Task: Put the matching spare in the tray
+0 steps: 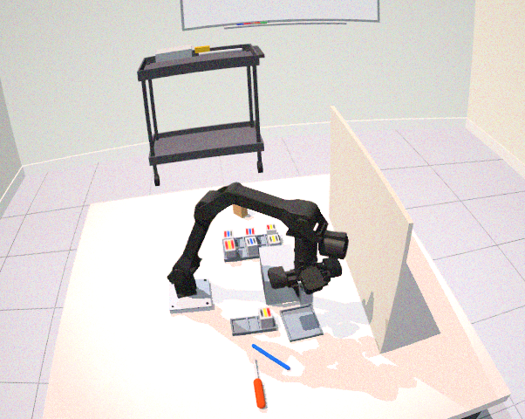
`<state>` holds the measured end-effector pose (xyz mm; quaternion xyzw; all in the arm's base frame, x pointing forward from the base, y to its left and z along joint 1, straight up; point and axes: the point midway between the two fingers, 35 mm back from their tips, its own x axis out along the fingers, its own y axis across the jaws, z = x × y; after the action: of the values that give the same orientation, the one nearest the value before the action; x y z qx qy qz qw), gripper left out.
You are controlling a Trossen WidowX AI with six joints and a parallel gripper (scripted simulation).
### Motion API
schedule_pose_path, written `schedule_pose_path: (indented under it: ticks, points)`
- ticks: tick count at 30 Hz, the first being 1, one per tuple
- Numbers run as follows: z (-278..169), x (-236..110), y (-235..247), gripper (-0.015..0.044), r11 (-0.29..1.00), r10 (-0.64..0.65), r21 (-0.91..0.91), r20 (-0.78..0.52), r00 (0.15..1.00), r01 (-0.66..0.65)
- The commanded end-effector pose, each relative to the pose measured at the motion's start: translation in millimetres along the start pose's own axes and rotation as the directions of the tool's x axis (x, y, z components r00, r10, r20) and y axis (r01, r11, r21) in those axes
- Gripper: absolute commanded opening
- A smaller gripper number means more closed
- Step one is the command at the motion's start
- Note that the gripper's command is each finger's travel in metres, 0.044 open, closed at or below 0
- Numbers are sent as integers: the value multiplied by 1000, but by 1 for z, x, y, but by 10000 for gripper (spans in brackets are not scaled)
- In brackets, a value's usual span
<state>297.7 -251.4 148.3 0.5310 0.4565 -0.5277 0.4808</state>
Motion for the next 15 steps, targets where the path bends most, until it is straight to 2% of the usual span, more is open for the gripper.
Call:
schedule_pose_path:
  ticks: [1,15]
  points:
    - [0,3,1,0,1000,1,4,-2,1000,-1]
    - [0,12,1,0,1000,1,4,-2,1000,-1]
